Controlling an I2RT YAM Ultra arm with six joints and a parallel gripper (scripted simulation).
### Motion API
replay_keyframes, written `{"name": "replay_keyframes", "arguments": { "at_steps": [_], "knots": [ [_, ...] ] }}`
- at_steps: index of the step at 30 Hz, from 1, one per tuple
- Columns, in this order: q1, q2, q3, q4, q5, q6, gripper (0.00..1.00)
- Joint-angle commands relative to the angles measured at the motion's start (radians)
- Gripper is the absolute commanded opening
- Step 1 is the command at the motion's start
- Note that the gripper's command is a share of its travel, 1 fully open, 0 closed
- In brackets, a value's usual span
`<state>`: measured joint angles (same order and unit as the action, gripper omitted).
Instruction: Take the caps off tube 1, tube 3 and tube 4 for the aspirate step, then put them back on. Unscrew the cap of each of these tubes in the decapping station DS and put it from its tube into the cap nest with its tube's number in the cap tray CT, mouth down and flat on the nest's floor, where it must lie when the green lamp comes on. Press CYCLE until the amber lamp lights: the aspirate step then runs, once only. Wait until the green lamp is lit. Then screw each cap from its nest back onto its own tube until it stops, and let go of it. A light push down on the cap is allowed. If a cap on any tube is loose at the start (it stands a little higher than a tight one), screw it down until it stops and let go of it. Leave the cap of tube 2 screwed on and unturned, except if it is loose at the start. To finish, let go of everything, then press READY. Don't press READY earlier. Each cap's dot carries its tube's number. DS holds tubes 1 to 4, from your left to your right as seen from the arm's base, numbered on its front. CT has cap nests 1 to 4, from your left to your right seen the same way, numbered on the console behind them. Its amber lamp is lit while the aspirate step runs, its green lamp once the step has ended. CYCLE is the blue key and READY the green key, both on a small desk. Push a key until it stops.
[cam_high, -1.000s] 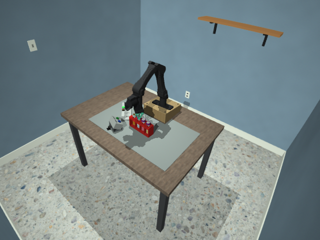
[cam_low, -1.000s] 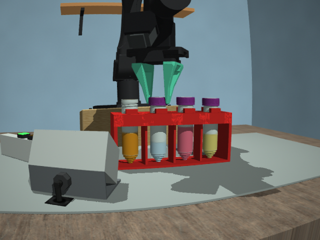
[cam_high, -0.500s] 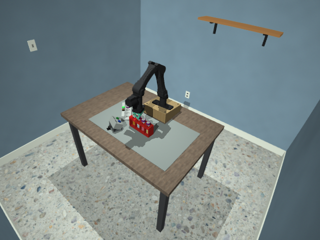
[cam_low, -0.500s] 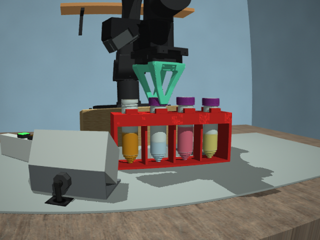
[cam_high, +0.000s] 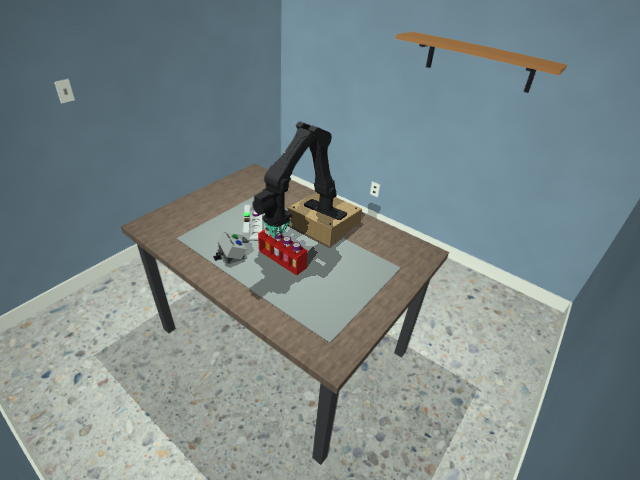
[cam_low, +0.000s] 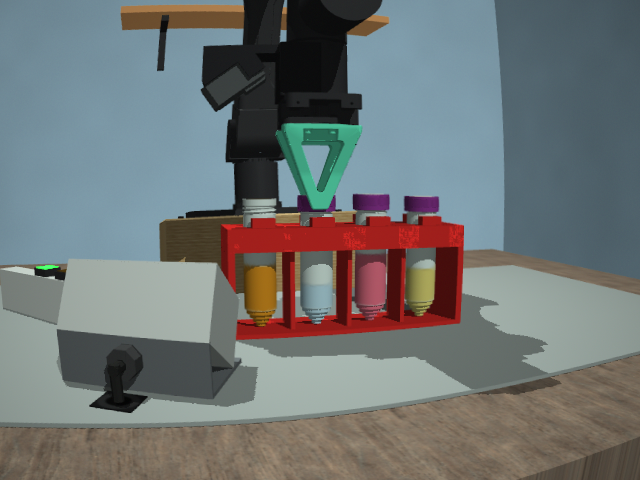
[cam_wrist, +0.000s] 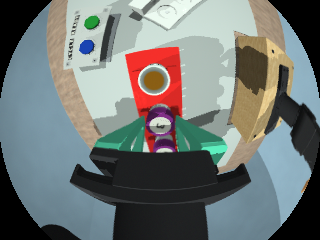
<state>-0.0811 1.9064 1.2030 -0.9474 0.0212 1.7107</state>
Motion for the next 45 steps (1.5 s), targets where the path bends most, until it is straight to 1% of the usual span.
{"name": "replay_keyframes", "arguments": {
  "at_steps": [1, 12, 17, 20, 23, 24, 25, 26, 27, 28, 30, 31, 32, 33, 34, 37, 40, 41, 42, 43, 45],
  "knots": [
    [-0.001, -0.005, 0.002, 0.002, 0.002, 0.033, 0.49],
    [-0.001, -0.005, 0.003, 0.002, 0.002, 0.033, 0.49],
    [-0.001, -0.006, 0.003, 0.001, 0.002, -0.369, 0.49],
    [-0.001, -0.006, 0.003, 0.001, 0.002, -0.384, 0.49],
    [-0.001, -0.006, 0.003, 0.001, 0.002, -0.621, 0.49],
    [-0.001, -0.006, 0.003, 0.001, 0.002, -0.634, 0.49],
    [-0.001, -0.006, 0.003, 0.001, 0.002, -0.717, 0.49],
    [-0.001, -0.006, 0.003, 0.001, 0.002, -0.717, 0.49],
    [-0.001, -0.006, 0.003, 0.001, 0.002, -0.801, 0.49],
    [-0.001, -0.006, 0.003, 0.001, 0.002, -0.801, 0.49],
    [-0.001, -0.006, 0.003, 0.001, 0.002, -0.953, 0.49],
    [-0.001, -0.006, 0.003, 0.001, 0.002, -0.967, 0.49],
    [-0.001, -0.006, 0.003, 0.001, 0.002, -1.051, 0.49],
    [-0.001, -0.006, 0.003, 0.001, 0.002, -1.051, 0.49],
    [-0.001, -0.007, 0.003, 0.001, 0.002, -1.134, 0.49],
    [-0.001, -0.007, 0.002, 0.001, 0.002, -1.134, 0.49],
    [-0.001, -0.007, 0.002, 0.001, 0.002, -1.379, 0.49],
    [-0.001, -0.007, 0.002, 0.001, 0.002, -1.384, 0.49],
    [-0.001, -0.007, 0.002, 0.001, 0.002, -1.467, 0.49],
    [-0.001, -0.007, 0.002, 0.001, 0.002, -1.467, 0.49],
    [-0.001, -0.007, 0.002, 0.001, 0.001, -1.616, 0.49]
  ]
}}
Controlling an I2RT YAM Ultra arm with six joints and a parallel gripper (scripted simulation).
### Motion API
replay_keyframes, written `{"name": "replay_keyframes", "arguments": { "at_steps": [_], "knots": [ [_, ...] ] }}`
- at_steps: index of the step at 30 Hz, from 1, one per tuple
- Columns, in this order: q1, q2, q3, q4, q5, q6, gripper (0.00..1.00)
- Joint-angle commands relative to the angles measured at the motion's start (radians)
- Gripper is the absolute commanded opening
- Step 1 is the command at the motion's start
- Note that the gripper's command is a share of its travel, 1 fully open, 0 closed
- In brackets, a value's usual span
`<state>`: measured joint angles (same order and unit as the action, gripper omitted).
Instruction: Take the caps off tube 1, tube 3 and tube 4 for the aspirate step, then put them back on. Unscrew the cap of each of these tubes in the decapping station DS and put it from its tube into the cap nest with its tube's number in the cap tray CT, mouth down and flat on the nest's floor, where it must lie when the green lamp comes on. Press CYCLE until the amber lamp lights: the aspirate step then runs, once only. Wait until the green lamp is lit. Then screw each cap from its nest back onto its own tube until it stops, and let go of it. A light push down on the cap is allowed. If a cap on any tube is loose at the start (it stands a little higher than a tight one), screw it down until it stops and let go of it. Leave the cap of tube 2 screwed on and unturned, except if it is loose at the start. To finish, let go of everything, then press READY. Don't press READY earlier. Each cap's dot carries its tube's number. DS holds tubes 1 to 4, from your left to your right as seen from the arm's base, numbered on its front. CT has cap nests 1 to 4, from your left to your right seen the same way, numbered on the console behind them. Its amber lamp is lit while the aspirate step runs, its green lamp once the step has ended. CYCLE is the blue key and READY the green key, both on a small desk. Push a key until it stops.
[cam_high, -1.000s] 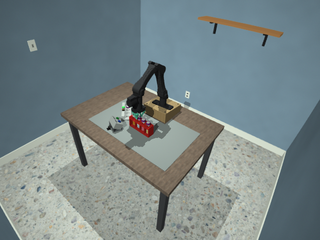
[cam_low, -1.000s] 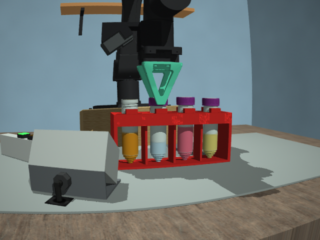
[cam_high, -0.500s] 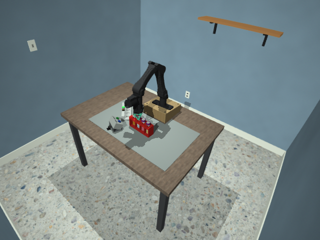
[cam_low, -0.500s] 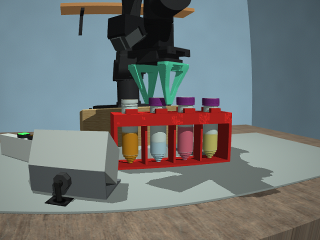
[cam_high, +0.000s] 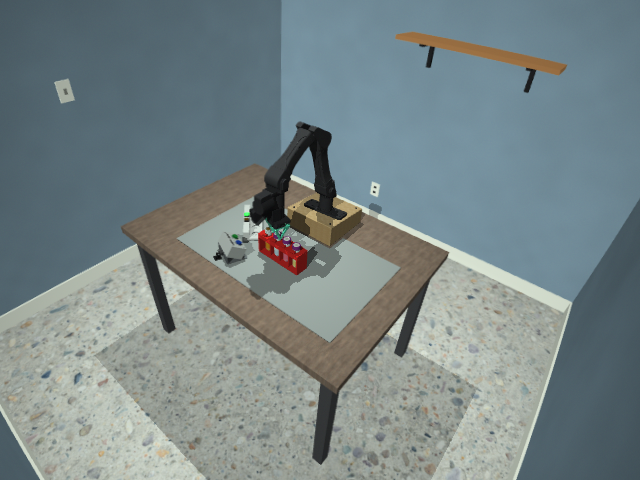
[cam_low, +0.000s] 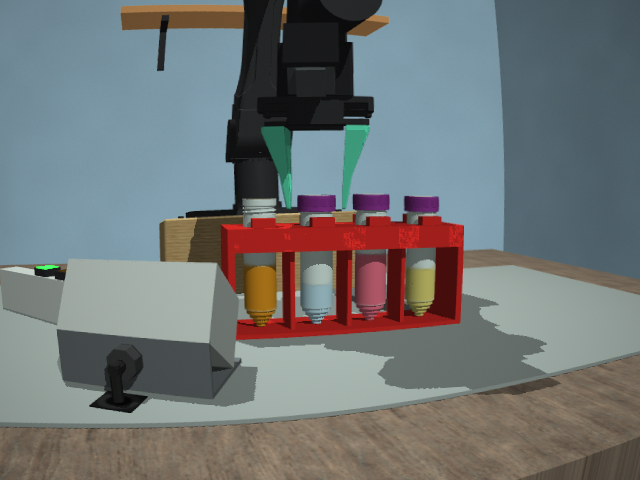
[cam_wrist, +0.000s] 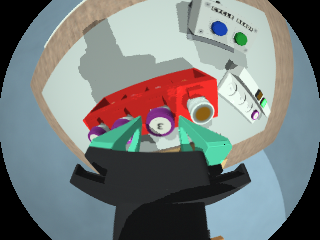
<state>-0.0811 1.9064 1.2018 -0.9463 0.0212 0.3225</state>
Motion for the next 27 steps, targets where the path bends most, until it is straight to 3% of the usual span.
{"name": "replay_keyframes", "arguments": {
  "at_steps": [1, 7, 9, 11, 14, 20, 27],
  "knots": [
    [-0.001, -0.007, 0.003, 0.000, 0.002, -0.246, 0.49],
    [-0.001, -0.007, 0.003, 0.000, 0.001, -0.563, 0.49],
    [-0.001, -0.007, 0.003, 0.000, 0.001, -0.563, 0.49],
    [-0.001, -0.007, 0.003, 0.000, 0.001, -0.739, 0.49],
    [-0.001, -0.007, 0.003, 0.000, 0.001, -0.829, 0.49],
    [0.000, -0.007, 0.003, 0.000, 0.001, -1.162, 0.49],
    [0.000, -0.006, 0.003, 0.001, 0.001, -1.162, 0.49]
  ]
}}
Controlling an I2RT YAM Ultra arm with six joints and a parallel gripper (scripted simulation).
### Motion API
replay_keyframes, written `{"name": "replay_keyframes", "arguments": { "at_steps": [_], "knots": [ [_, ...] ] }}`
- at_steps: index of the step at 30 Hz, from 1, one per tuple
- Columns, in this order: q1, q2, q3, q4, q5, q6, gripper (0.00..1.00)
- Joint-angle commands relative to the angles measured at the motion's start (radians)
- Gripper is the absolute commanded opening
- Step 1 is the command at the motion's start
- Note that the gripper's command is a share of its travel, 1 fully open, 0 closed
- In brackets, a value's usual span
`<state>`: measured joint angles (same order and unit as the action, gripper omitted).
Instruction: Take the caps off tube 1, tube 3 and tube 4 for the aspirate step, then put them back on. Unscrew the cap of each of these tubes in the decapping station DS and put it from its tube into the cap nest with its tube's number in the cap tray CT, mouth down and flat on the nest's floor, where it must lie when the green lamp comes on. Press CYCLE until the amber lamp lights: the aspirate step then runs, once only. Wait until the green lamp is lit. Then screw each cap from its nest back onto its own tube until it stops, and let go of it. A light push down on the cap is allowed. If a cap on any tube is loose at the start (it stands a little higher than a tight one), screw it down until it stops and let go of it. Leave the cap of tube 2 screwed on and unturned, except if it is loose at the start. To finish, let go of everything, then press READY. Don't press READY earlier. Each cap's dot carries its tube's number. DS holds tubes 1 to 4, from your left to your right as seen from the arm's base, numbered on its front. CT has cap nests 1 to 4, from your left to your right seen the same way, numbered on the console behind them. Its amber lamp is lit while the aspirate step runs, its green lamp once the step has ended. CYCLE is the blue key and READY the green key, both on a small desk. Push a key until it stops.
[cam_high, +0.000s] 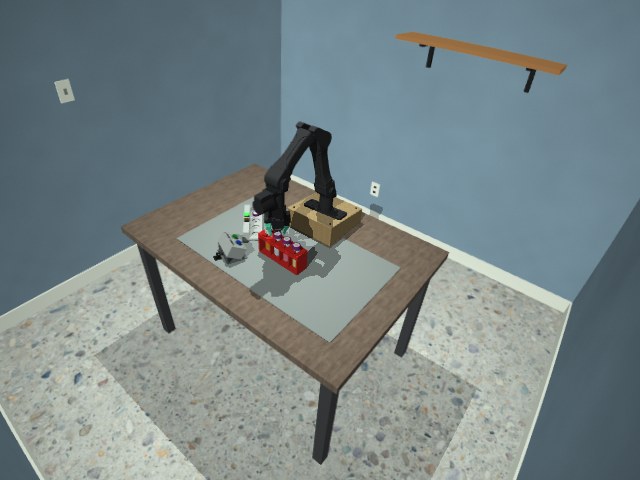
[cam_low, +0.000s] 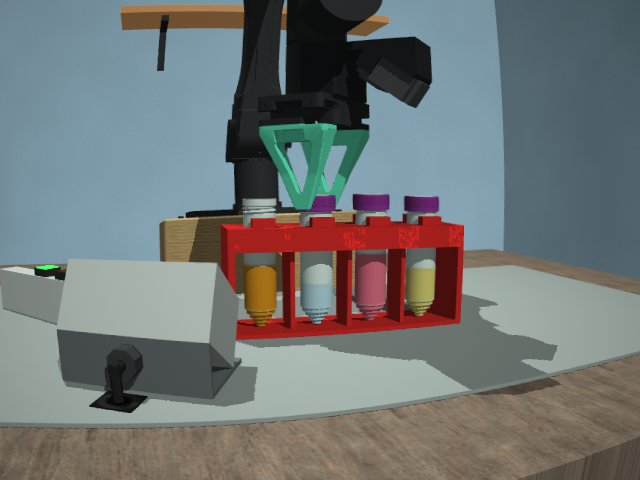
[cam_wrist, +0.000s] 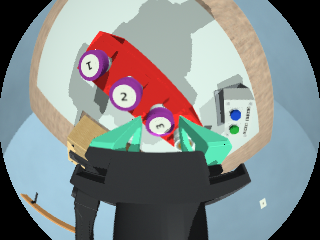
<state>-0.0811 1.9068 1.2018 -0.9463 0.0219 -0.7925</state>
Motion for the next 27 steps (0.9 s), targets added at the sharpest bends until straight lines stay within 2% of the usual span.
{"name": "replay_keyframes", "arguments": {
  "at_steps": [1, 2, 3, 17, 27],
  "knots": [
    [0.000, -0.007, 0.002, 0.002, 0.001, -0.047, 0.49],
    [0.000, -0.007, 0.002, 0.002, 0.001, -0.047, 0.49],
    [0.000, -0.007, 0.002, 0.002, 0.001, -0.047, 0.00],
    [0.000, -0.007, 0.002, 0.002, 0.001, -0.047, 0.00],
    [0.000, -0.006, 0.001, 0.003, 0.001, 0.453, 0.00]
  ]
}}
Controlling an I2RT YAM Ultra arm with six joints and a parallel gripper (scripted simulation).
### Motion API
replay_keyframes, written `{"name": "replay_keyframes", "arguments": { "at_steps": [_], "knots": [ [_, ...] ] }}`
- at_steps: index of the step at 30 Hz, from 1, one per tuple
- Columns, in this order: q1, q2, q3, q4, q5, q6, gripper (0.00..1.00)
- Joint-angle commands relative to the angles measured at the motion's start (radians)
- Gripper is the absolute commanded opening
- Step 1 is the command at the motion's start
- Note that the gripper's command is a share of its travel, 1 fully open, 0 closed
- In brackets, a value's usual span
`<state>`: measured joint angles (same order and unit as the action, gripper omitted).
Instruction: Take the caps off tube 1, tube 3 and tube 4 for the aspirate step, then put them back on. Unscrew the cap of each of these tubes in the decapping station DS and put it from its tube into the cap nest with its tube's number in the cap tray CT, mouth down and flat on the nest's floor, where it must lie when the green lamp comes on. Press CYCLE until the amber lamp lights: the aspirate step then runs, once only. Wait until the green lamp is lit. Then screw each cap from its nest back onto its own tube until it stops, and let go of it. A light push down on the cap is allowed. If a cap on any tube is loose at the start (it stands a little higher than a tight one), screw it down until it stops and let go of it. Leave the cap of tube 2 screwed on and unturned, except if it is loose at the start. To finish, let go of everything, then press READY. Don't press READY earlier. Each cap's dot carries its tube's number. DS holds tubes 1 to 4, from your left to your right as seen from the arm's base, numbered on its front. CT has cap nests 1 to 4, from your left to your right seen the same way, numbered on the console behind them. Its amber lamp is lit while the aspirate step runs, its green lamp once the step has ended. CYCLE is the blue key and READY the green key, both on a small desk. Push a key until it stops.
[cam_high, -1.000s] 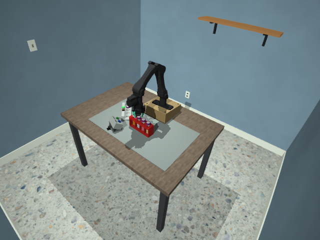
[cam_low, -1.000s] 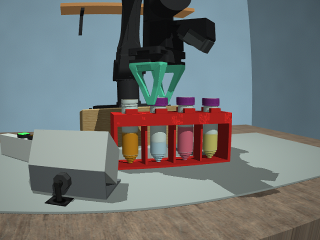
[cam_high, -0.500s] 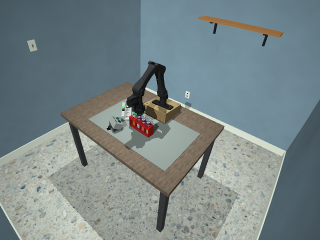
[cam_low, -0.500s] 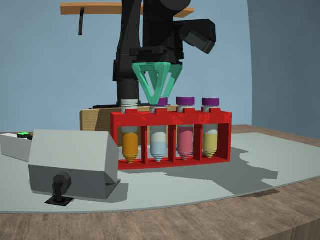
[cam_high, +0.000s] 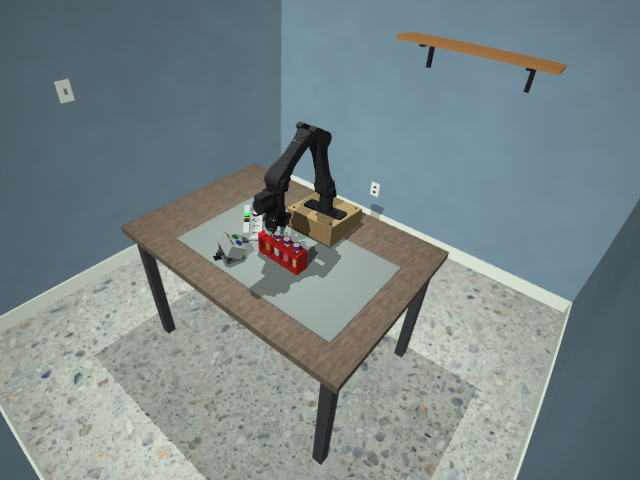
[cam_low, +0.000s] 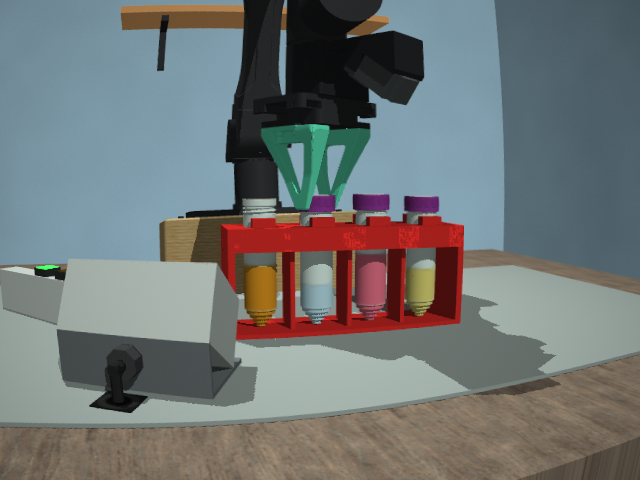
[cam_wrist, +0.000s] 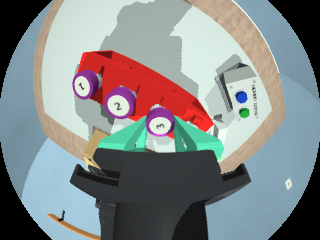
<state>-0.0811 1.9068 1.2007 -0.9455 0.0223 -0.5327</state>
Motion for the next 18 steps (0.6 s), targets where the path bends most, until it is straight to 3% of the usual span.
{"name": "replay_keyframes", "arguments": {
  "at_steps": [1, 4, 6, 18],
  "knots": [
    [0.000, -0.006, 0.002, 0.003, 0.000, 0.243, 0.00],
    [0.000, -0.006, 0.002, 0.003, 0.000, 0.393, 0.00],
    [0.000, -0.006, 0.002, 0.003, 0.000, 0.393, 0.00],
    [0.000, -0.005, 0.001, 0.005, 0.000, 0.993, 0.00]
  ]
}}
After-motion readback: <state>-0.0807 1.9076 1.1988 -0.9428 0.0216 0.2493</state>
